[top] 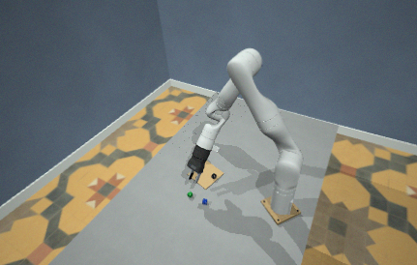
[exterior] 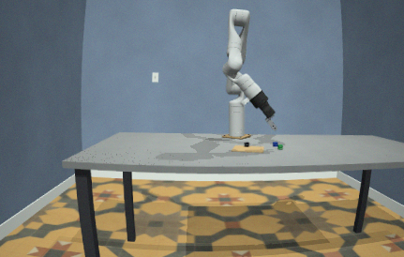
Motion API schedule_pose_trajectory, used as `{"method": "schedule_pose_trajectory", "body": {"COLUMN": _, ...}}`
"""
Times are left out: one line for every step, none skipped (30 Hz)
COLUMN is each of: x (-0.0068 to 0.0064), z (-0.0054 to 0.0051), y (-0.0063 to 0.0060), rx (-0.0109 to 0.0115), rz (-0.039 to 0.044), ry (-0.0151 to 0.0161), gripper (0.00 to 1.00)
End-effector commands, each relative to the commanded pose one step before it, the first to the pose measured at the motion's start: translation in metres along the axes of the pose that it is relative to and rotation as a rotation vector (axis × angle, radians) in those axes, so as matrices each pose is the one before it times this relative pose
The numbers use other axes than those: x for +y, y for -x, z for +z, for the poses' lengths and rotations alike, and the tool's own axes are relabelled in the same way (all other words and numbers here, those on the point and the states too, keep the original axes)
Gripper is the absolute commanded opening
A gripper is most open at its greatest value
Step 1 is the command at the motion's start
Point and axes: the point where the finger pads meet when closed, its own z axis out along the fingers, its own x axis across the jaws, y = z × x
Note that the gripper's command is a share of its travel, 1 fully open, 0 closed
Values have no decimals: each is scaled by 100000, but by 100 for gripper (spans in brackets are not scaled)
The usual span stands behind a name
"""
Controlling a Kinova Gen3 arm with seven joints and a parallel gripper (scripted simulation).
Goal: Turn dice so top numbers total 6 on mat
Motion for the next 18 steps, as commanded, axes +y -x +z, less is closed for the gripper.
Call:
{"method": "schedule_pose_trajectory", "body": {"x": 1713, "z": -27, "y": 73, "rx": -260, "rz": -3612, "ry": -3650, "gripper": 70}}
{"method": "schedule_pose_trajectory", "body": {"x": 76, "z": 49, "y": -78, "rx": 365, "rz": 62, "ry": -2023, "gripper": 70}}
{"method": "schedule_pose_trajectory", "body": {"x": 86, "z": 36, "y": -56, "rx": 261, "rz": 45, "ry": -2037, "gripper": 70}}
{"method": "schedule_pose_trajectory", "body": {"x": 101, "z": 19, "y": -28, "rx": 129, "rz": 26, "ry": -2039, "gripper": 70}}
{"method": "schedule_pose_trajectory", "body": {"x": 117, "z": 2, "y": 1, "rx": -8, "rz": 8, "ry": -2028, "gripper": 70}}
{"method": "schedule_pose_trajectory", "body": {"x": 135, "z": -16, "y": 30, "rx": -148, "rz": -9, "ry": -2003, "gripper": 70}}
{"method": "schedule_pose_trajectory", "body": {"x": 155, "z": -34, "y": 60, "rx": -289, "rz": -24, "ry": -1965, "gripper": 70}}
{"method": "schedule_pose_trajectory", "body": {"x": 151, "z": -30, "y": 50, "rx": -239, "rz": -16, "ry": -1929, "gripper": 70}}
{"method": "schedule_pose_trajectory", "body": {"x": 76, "z": 33, "y": -65, "rx": 329, "rz": 40, "ry": -1962, "gripper": 70}}
{"method": "schedule_pose_trajectory", "body": {"x": 86, "z": 17, "y": -40, "rx": 207, "rz": 27, "ry": -1956, "gripper": 70}}
{"method": "schedule_pose_trajectory", "body": {"x": 96, "z": 1, "y": -15, "rx": 86, "rz": 15, "ry": -1939, "gripper": 70}}
{"method": "schedule_pose_trajectory", "body": {"x": 108, "z": -15, "y": 9, "rx": -35, "rz": 4, "ry": -1912, "gripper": 70}}
{"method": "schedule_pose_trajectory", "body": {"x": 120, "z": -31, "y": 32, "rx": -152, "rz": -6, "ry": -1875, "gripper": 70}}
{"method": "schedule_pose_trajectory", "body": {"x": 133, "z": -46, "y": 54, "rx": -266, "rz": -14, "ry": -1829, "gripper": 70}}
{"method": "schedule_pose_trajectory", "body": {"x": 0, "z": 0, "y": 0, "rx": 0, "rz": 0, "ry": 0, "gripper": 70}}
{"method": "schedule_pose_trajectory", "body": {"x": 0, "z": 0, "y": 0, "rx": 0, "rz": 0, "ry": 0, "gripper": 70}}
{"method": "schedule_pose_trajectory", "body": {"x": 142, "z": -54, "y": 64, "rx": -316, "rz": -18, "ry": -1784, "gripper": 70}}
{"method": "schedule_pose_trajectory", "body": {"x": 101, "z": 19, "y": -49, "rx": 311, "rz": 6, "ry": -1885, "gripper": 70}}
